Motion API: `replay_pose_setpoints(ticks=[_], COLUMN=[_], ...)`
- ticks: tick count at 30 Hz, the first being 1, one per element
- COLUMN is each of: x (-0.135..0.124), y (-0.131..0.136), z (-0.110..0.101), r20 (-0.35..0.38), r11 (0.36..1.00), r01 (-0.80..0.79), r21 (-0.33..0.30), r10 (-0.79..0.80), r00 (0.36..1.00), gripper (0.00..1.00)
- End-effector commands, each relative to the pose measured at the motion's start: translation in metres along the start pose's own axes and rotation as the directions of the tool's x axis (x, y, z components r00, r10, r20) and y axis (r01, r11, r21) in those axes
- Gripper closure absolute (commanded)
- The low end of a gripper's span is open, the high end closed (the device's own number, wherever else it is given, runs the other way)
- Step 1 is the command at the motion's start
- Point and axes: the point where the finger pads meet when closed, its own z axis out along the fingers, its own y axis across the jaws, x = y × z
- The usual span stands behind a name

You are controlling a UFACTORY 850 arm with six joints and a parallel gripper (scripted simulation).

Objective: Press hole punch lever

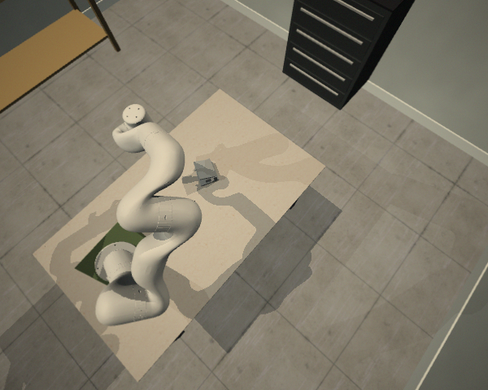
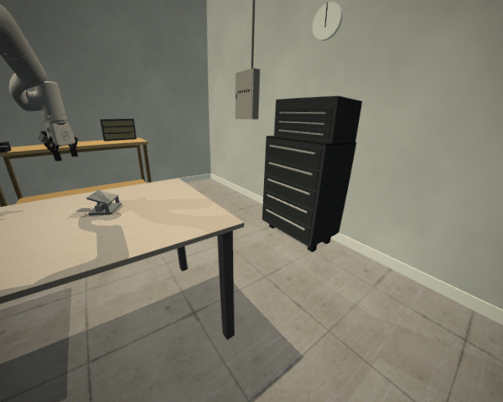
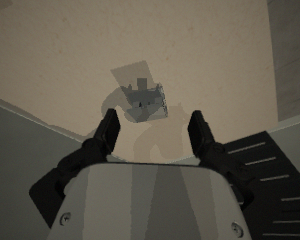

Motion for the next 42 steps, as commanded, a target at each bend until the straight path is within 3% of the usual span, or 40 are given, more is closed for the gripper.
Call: replay_pose_setpoints(ticks=[1,14,22,23,42], x=[-0.036,-0.123,-0.131,-0.131,-0.131], y=[-0.002,-0.026,-0.029,-0.029,-0.029], z=[0.02,0.081,0.088,0.088,0.088], r20=[-0.013,-0.04,-0.042,-0.042,-0.042], r11=[0.998,0.974,0.97,0.97,0.97], r01=[0.066,0.227,0.243,0.243,0.243], r21=[0.002,0.011,0.012,0.012,0.012], r10=[-0.066,-0.226,-0.242,-0.242,-0.242], r00=[0.998,0.973,0.969,0.969,0.969], gripper=[0.0,0.0,0.0,1.0,1.0])
